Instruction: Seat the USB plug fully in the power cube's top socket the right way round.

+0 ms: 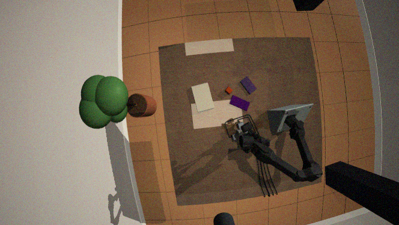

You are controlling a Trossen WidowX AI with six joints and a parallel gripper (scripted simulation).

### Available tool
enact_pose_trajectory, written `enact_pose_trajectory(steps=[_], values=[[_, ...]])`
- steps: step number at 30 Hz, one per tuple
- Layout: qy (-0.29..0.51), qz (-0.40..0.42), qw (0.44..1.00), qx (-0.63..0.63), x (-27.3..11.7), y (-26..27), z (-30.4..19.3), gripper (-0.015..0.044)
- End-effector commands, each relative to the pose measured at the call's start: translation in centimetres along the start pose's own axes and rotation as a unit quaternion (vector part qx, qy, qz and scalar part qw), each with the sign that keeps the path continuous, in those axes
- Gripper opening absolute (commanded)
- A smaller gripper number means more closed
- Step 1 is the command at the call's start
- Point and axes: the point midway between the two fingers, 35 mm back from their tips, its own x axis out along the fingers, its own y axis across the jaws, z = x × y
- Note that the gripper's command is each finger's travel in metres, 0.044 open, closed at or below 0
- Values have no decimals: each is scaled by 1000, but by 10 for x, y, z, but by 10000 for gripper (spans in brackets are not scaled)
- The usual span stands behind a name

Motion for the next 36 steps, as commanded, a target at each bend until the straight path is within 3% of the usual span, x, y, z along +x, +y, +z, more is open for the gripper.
enact_pose_trajectory(steps=[1, 18, 36], values=[[0, 0, 999, -51, 0, 0, 0, 0], [0, 0, 963, -270, 0, 0, 0, 0], [0, 0, 873, -487, 0, 0, 0, 0]])
